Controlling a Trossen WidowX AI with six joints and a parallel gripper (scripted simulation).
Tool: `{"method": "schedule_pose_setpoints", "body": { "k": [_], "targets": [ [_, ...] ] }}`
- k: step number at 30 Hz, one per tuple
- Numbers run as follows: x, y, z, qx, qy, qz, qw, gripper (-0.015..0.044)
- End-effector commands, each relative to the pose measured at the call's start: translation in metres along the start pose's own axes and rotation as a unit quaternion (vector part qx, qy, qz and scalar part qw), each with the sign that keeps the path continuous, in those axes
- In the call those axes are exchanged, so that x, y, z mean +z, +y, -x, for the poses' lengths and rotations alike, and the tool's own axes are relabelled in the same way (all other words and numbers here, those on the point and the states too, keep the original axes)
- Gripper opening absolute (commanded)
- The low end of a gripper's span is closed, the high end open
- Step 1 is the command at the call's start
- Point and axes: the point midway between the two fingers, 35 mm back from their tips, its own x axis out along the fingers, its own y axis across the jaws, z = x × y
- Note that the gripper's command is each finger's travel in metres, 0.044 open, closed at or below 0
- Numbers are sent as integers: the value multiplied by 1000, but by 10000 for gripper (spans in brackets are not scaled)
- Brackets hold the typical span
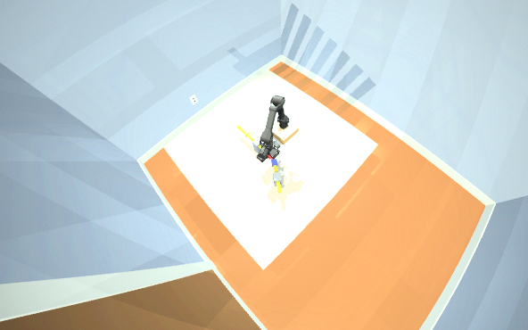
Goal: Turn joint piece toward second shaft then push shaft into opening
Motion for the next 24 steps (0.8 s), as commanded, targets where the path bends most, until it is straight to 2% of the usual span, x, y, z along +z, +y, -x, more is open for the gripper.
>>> {"method": "schedule_pose_setpoints", "body": {
  "k": [1, 13, 18, 21, 24],
  "targets": [
    [0, -1, 0, 0, 3, 7, 1000, 0],
    [0, 0, 0, 0, 1, 2, 1000, 0],
    [0, 0, 0, 0, 1, 2, 1000, 131],
    [0, 0, 0, 0, 1, 2, 1000, 147],
    [0, 0, 0, 0, 1, 2, 1000, 226]
  ]
}}
